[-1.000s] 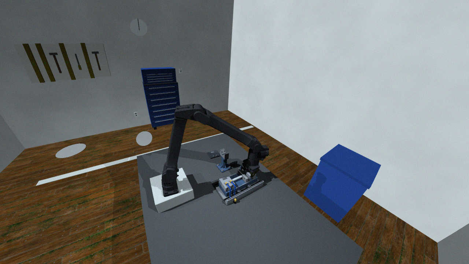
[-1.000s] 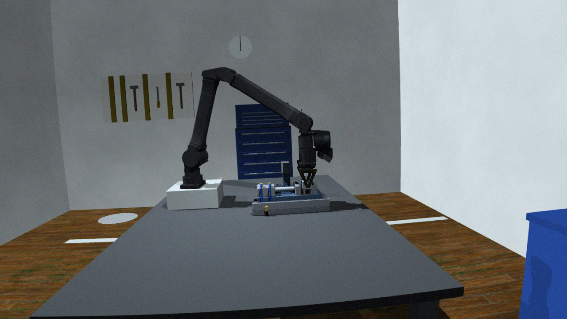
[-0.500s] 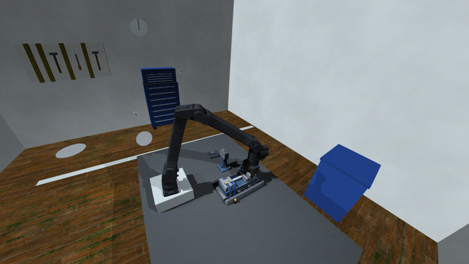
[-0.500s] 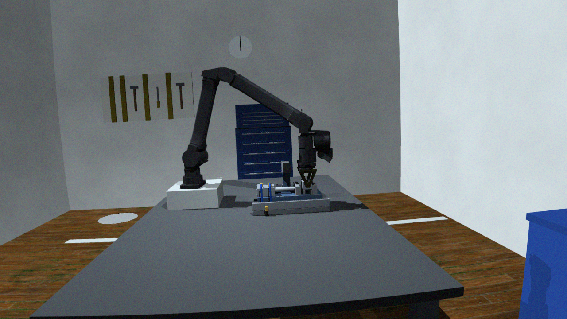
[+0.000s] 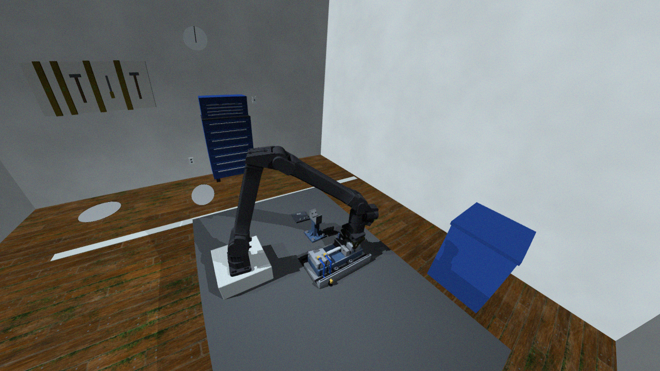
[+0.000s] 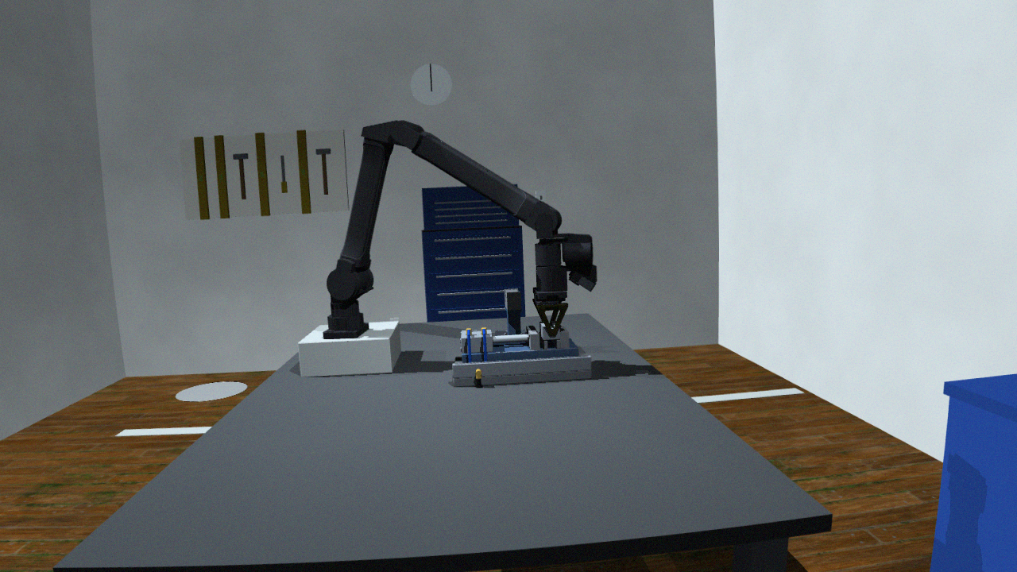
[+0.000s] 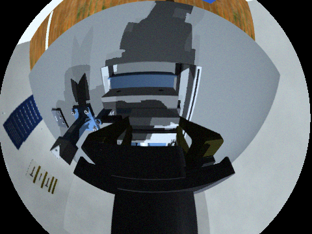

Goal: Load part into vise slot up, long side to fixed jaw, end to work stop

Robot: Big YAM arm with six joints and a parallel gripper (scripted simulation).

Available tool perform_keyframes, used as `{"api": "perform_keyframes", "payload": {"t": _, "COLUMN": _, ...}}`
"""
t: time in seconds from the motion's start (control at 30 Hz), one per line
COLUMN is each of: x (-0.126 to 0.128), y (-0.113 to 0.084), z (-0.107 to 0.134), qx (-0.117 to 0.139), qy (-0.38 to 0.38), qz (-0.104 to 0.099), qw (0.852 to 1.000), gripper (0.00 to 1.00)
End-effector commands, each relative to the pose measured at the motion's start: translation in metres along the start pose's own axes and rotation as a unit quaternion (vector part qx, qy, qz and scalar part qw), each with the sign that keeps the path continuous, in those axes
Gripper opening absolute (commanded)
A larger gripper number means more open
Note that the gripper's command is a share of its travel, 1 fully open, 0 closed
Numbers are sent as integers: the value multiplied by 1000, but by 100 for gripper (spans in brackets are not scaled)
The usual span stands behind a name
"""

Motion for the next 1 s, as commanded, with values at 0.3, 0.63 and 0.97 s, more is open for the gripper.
{"api": "perform_keyframes", "payload": {"t": 0.3, "x": 7, "y": -11, "z": -12, "qx": -12, "qy": -3, "qz": 2, "qw": 1000, "gripper": 0}}
{"api": "perform_keyframes", "payload": {"t": 0.63, "x": 8, "y": -11, "z": -10, "qx": -12, "qy": -3, "qz": 2, "qw": 1000, "gripper": 0}}
{"api": "perform_keyframes", "payload": {"t": 0.97, "x": 8, "y": -11, "z": -8, "qx": -11, "qy": -3, "qz": 2, "qw": 1000, "gripper": 0}}
Point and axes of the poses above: the point where the finger pads meet when closed, its own y axis out along the fingers, its own x axis across the jaws, z = x × y, the point moved 6 cm from there along -y, back along the fingers, and after that the axes turned 11 degrees about y, right-handed, at the moved point
